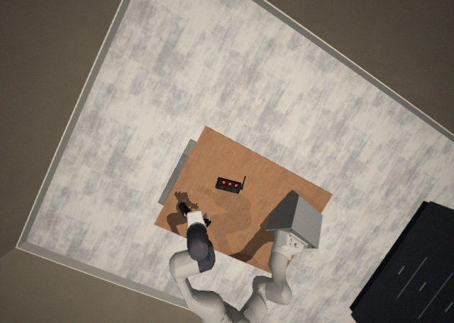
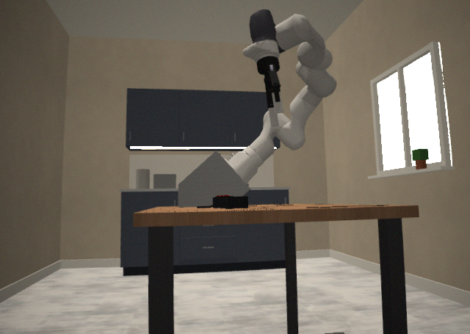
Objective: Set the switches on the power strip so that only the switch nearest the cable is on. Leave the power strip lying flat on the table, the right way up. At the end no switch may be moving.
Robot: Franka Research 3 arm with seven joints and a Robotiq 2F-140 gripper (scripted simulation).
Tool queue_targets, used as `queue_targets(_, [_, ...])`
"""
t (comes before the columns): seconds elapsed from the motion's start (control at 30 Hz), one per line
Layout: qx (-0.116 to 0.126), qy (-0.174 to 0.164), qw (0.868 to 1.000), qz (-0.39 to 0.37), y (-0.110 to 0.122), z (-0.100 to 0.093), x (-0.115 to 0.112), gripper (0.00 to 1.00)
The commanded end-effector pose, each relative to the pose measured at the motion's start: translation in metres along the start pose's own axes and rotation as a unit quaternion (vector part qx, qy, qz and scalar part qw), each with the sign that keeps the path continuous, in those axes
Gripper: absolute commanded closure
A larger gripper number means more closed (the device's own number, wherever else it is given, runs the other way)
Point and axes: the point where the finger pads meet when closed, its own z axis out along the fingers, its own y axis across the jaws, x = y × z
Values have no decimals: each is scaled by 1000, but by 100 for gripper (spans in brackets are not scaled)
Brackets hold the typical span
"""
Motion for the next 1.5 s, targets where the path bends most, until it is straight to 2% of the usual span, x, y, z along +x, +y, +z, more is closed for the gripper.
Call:
queue_targets(0.0, [2,0,1000,25,-2,0,0,0])
queue_targets(0.5, [2,0,1000,25,-2,0,0,0])
queue_targets(0.53, [2,-2,994,108,4,8,14,0])
queue_targets(1.4, [2,-2,994,108,4,8,14,0])
queue_targets(1.43, [1,-4,982,191,10,16,28,0])
queue_targets(1.47, [1,-4,982,191,10,16,28,0])
